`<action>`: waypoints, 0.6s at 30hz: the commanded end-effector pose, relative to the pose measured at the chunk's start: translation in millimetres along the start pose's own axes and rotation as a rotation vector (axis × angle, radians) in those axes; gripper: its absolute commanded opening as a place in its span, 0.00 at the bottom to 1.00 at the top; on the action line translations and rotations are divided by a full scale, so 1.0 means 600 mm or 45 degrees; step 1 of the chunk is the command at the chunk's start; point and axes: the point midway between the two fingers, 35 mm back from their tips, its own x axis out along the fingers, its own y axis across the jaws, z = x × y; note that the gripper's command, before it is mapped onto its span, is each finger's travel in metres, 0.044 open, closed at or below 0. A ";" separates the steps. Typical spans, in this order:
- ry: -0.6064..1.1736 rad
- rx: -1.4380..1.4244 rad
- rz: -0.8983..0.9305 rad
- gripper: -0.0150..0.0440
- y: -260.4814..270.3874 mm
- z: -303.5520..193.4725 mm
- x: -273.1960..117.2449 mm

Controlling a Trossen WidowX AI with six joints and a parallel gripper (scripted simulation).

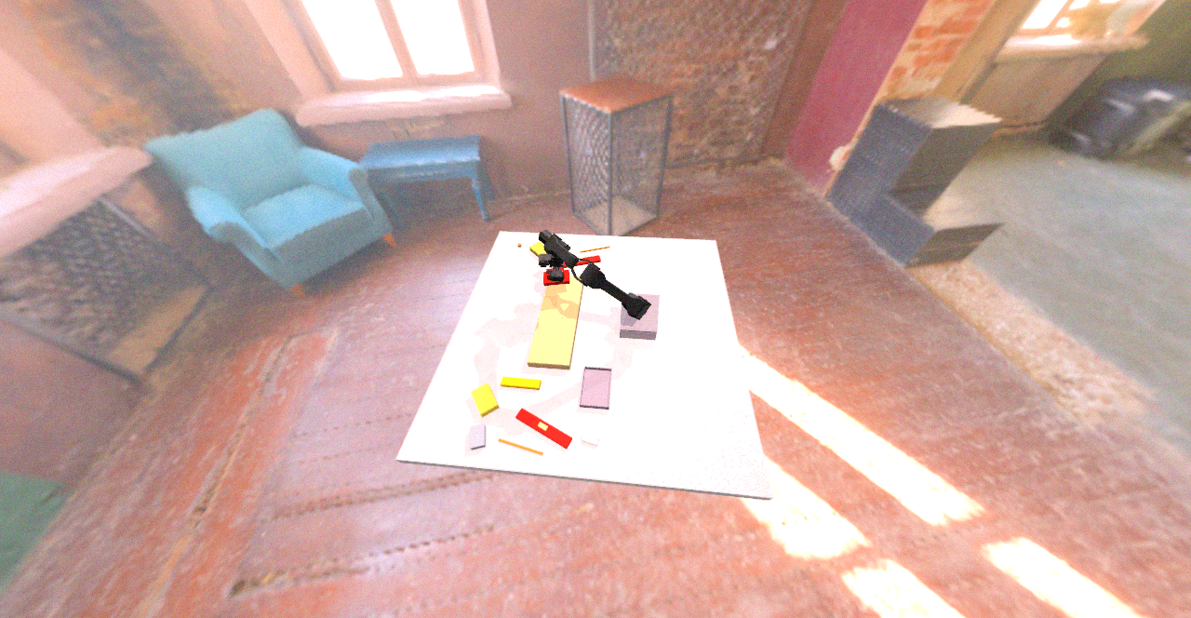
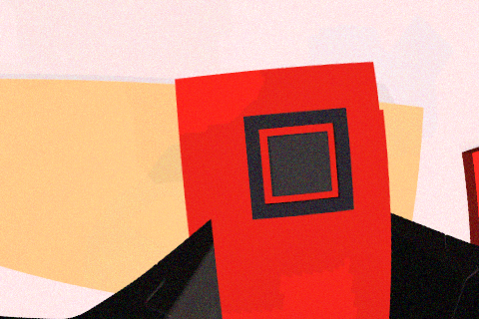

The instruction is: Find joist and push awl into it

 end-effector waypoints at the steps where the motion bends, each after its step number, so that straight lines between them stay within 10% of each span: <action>1: -0.007 -0.077 -0.005 0.25 0.038 0.020 -0.005; 18: 0.013 -0.436 0.020 0.25 0.242 0.072 0.008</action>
